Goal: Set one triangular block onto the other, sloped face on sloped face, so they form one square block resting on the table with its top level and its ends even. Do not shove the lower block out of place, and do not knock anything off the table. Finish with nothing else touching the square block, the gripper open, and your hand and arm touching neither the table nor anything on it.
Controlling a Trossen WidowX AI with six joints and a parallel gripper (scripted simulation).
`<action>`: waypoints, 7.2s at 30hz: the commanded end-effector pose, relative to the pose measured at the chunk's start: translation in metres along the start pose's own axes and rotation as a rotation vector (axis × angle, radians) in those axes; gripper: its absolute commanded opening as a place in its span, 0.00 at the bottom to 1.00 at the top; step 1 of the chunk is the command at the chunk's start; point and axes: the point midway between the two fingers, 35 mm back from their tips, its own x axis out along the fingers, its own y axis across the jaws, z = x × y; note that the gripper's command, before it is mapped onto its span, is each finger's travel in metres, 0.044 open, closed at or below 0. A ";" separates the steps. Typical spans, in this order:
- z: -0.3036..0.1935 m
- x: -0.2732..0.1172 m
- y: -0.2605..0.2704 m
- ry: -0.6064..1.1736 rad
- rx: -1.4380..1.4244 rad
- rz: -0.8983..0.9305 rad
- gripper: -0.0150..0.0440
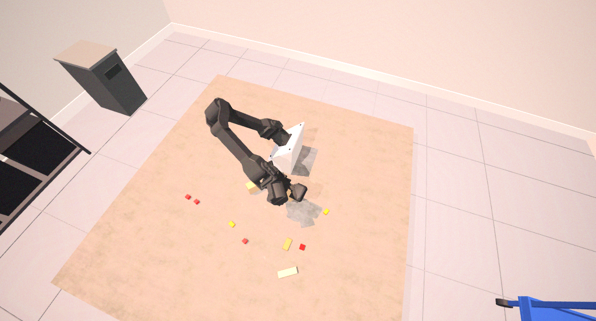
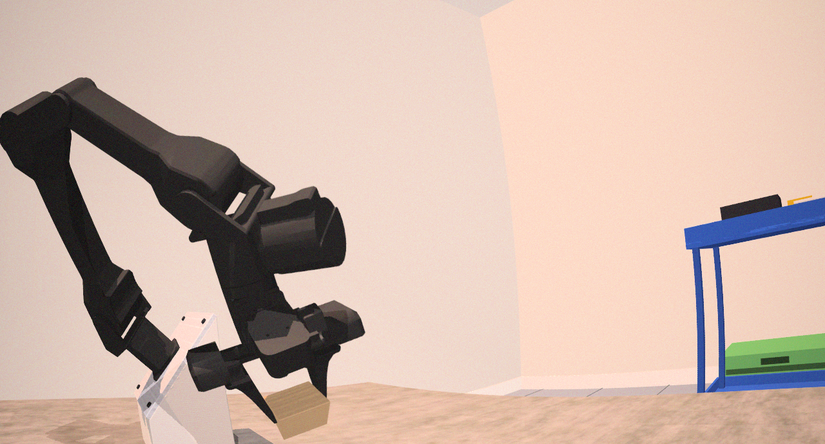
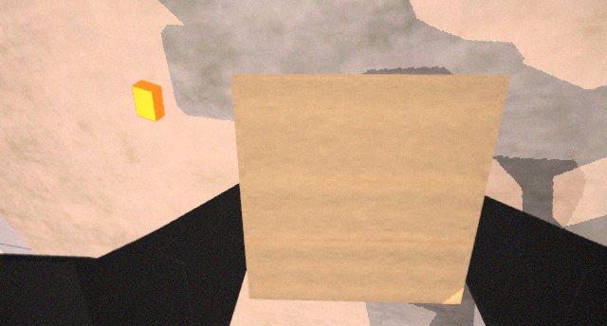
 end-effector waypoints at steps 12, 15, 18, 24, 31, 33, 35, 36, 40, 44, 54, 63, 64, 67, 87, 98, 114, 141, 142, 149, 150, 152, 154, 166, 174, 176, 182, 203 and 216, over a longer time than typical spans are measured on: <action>0.001 -0.003 0.007 -0.051 -0.463 -0.156 0.25; 0.000 -0.004 0.009 -0.055 -0.559 -0.192 0.25; 0.000 -0.005 0.010 -0.058 -0.656 -0.229 0.25; 0.001 -0.007 0.013 -0.057 -0.848 -0.306 0.25; 0.001 -0.010 0.017 -0.047 -1.050 -0.390 0.25; 0.001 -0.010 0.017 -0.047 -1.055 -0.393 0.25; 0.001 -0.010 0.017 -0.047 -1.055 -0.393 0.25; 0.001 -0.010 0.016 -0.047 -1.055 -0.393 0.25; 0.004 -0.022 0.005 -0.047 -1.056 -0.391 0.25; 0.007 -0.036 -0.008 -0.047 -1.057 -0.390 0.25; 0.010 -0.066 -0.045 -0.048 -1.064 -0.389 0.25; 0.009 -0.089 -0.081 -0.047 -1.065 -0.389 0.25; 0.009 -0.091 -0.085 -0.047 -1.065 -0.389 0.25; 0.008 -0.098 -0.097 -0.046 -1.064 -0.389 0.25; -0.017 -0.127 -0.178 -0.039 -1.061 -0.398 0.25; -0.024 -0.126 -0.200 -0.037 -1.060 -0.400 0.25; 0.003 -0.061 -0.197 -0.039 -1.057 -0.403 0.25; 0.017 -0.032 -0.198 -0.037 -1.059 -0.415 0.25; 0.017 -0.032 -0.198 -0.037 -1.059 -0.415 0.25; 0.017 -0.031 -0.198 -0.035 -1.062 -0.418 0.25; 0.017 -0.031 -0.198 -0.035 -1.062 -0.418 0.25; 0.017 -0.031 -0.198 -0.035 -1.062 -0.418 0.25; 0.018 -0.030 -0.198 -0.035 -1.062 -0.418 0.25; 0.021 -0.023 -0.197 -0.035 -1.062 -0.418 0.25; 0.023 -0.018 -0.197 -0.035 -1.062 -0.418 0.25; 0.024 -0.017 -0.197 -0.035 -1.061 -0.418 0.25; 0.025 -0.013 -0.198 -0.035 -1.061 -0.418 0.25; 0.027 -0.010 -0.198 -0.035 -1.062 -0.419 0.25; 0.027 -0.009 -0.197 -0.036 -1.059 -0.417 0.25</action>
